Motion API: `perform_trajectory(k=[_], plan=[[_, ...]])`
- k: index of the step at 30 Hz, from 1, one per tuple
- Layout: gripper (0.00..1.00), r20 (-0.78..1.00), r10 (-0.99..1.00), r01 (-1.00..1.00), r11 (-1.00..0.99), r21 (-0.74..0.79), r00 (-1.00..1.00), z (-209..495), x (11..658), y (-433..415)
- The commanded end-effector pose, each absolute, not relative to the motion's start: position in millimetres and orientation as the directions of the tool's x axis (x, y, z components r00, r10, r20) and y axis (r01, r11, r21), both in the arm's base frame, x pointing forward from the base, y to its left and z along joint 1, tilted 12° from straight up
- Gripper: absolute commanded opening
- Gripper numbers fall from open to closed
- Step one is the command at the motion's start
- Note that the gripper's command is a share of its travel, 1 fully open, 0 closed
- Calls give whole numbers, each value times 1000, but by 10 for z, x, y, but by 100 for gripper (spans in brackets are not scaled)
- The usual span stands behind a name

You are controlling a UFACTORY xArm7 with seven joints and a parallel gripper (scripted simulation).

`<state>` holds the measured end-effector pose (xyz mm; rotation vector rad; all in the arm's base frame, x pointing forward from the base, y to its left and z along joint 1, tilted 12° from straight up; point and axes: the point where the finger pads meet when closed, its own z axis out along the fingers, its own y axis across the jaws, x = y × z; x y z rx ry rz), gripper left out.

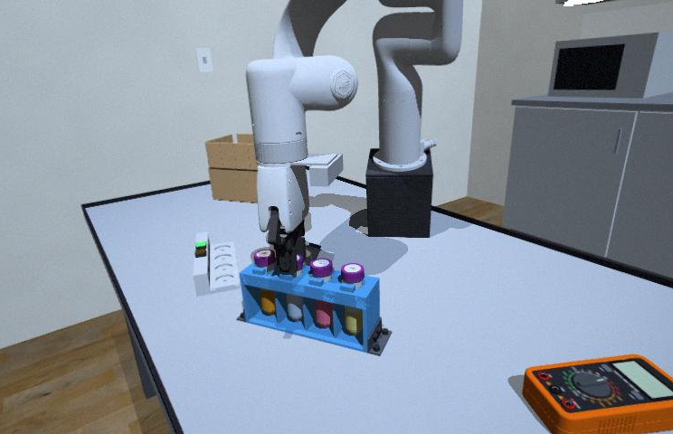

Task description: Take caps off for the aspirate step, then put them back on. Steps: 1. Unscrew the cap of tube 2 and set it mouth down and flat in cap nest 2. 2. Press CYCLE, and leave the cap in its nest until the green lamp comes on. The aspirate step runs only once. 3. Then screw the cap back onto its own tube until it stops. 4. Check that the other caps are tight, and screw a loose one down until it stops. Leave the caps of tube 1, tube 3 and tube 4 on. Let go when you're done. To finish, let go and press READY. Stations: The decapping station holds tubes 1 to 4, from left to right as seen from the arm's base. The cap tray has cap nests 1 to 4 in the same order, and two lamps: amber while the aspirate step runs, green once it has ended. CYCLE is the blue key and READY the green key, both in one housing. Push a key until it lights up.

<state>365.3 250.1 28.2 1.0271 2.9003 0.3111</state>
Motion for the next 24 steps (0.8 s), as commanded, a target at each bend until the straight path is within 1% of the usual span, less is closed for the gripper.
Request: perform_trajectory(k=[1,7,19,24], plan=[[0,36,695,686,698,203,-718,291,3663,2506],[0,52,749,741,641,200,-661,291,3663,2506],[0,98,879,877,444,182,-466,291,3663,2506],[0,100,883,881,437,181,-458,291,3663,2506]])
